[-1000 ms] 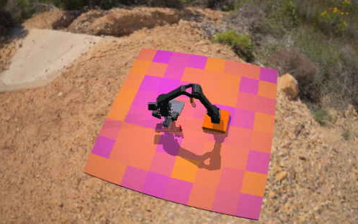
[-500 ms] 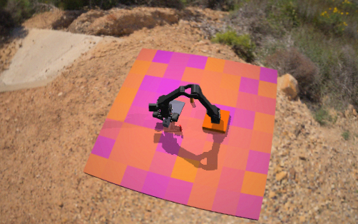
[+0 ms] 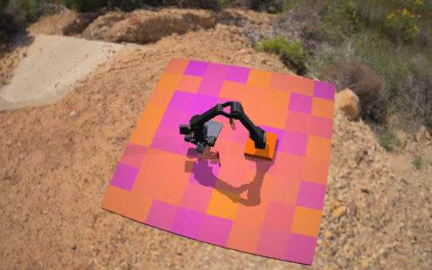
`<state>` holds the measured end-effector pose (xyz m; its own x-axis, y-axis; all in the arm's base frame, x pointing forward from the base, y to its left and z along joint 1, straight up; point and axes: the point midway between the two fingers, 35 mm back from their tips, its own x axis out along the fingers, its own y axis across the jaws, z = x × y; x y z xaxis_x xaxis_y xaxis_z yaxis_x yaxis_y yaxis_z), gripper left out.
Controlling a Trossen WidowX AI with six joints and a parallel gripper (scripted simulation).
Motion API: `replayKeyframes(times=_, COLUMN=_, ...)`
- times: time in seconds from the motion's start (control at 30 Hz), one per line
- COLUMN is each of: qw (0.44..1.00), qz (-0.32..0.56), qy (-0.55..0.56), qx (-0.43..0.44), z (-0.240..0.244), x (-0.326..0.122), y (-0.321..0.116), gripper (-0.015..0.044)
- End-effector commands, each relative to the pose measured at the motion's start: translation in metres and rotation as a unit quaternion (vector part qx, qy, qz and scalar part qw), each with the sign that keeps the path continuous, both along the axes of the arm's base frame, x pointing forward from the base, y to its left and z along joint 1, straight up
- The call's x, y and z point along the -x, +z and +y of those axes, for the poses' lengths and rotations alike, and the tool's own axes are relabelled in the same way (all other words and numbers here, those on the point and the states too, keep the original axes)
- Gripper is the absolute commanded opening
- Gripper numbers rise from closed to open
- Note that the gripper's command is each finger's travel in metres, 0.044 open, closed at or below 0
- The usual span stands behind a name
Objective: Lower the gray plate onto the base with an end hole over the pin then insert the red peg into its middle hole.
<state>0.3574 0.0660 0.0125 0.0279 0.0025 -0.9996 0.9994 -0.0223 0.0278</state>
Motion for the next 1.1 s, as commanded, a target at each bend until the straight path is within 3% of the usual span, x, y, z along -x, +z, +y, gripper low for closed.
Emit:
replayKeyframes(times=0.0, qw=1.0, qz=0.001, qy=0.002, qx=0.0, z=0.001, x=-0.001, y=0.008, gripper=0.0)
replayKeyframes(times=1.07, qw=1.0, qz=-0.001, qy=0.001, qx=0.001, z=0.001, x=-0.008, y=0.11, gripper=0.0)
